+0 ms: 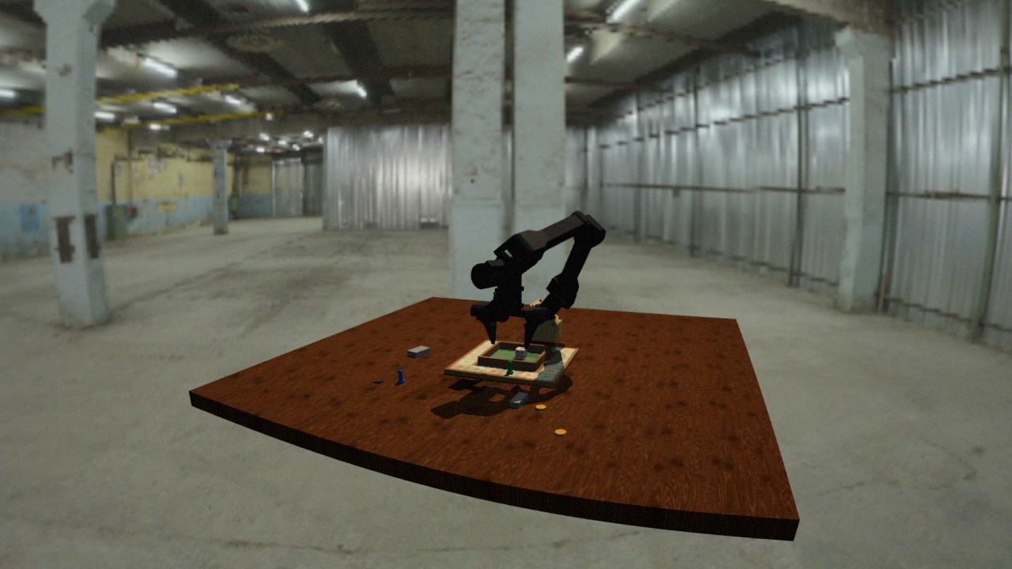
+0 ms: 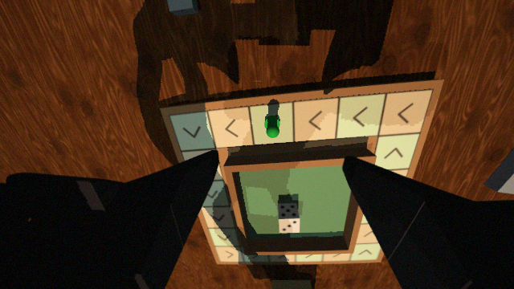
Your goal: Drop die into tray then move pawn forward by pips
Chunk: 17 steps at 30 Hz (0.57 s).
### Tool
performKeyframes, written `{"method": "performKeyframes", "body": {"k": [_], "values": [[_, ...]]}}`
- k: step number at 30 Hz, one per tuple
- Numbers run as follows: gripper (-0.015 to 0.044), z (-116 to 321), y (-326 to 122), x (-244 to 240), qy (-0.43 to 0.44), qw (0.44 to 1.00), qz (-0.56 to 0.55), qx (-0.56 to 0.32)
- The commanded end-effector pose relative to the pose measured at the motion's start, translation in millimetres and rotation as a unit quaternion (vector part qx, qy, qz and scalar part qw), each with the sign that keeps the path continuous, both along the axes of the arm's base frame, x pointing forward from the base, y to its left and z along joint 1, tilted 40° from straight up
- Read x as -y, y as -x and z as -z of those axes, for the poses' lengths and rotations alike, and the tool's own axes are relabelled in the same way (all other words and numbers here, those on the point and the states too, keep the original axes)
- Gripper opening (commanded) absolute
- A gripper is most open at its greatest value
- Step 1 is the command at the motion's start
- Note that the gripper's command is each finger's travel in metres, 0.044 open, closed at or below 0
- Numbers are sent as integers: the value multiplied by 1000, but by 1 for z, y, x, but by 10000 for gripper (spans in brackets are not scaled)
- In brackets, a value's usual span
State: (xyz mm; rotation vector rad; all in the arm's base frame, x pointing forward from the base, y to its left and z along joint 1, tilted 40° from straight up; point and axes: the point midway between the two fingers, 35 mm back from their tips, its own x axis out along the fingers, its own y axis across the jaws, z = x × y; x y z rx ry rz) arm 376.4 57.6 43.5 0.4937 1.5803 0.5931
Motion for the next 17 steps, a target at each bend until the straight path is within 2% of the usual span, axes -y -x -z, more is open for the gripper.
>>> {"method": "performKeyframes", "body": {"k": [1, 9, 10, 17], "values": [[440, -14, 36, 42, 10, 1000, -2, 5], [440, -34, 147, 97, 7, 999, -28, 19], [440, -27, 93, 84, 14, 1000, -10, 19], [440, -27, 93, 84, 14, 1000, -10, 19]]}}
